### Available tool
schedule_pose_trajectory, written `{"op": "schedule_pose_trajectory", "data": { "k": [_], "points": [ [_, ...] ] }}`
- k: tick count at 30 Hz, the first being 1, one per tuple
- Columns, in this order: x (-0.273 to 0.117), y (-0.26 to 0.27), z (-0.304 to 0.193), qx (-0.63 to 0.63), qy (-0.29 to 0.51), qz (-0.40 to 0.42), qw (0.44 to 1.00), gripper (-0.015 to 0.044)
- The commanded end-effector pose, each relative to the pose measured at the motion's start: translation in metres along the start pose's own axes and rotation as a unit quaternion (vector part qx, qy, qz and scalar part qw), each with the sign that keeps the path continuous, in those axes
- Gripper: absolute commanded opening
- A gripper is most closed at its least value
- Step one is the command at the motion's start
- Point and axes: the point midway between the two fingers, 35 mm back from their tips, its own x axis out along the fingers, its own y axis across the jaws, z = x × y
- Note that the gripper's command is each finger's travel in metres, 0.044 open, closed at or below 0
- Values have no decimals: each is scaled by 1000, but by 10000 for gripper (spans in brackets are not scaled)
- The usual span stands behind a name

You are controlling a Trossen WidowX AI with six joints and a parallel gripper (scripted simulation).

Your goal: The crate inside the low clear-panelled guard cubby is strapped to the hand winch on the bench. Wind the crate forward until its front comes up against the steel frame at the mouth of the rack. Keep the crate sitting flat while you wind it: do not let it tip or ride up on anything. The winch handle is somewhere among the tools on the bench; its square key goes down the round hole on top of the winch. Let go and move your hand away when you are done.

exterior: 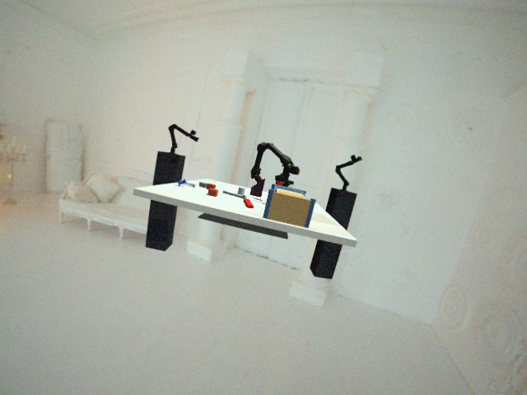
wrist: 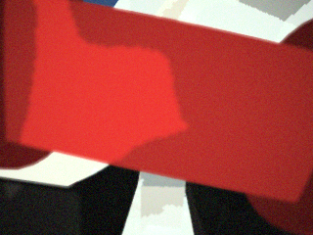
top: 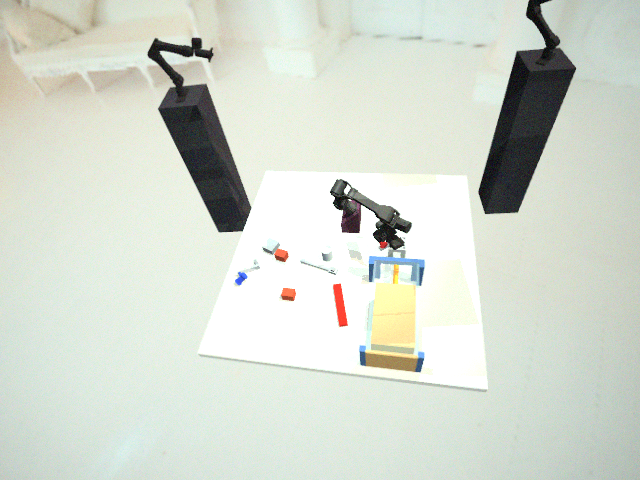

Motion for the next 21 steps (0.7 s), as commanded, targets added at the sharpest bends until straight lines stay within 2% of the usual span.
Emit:
{"op": "schedule_pose_trajectory", "data": {
  "k": [1,21],
  "points": [
    [1,0,0,-2,-1,1,1000,0],
    [5,0,0,-3,-1,1,1000,0]
  ]
}}
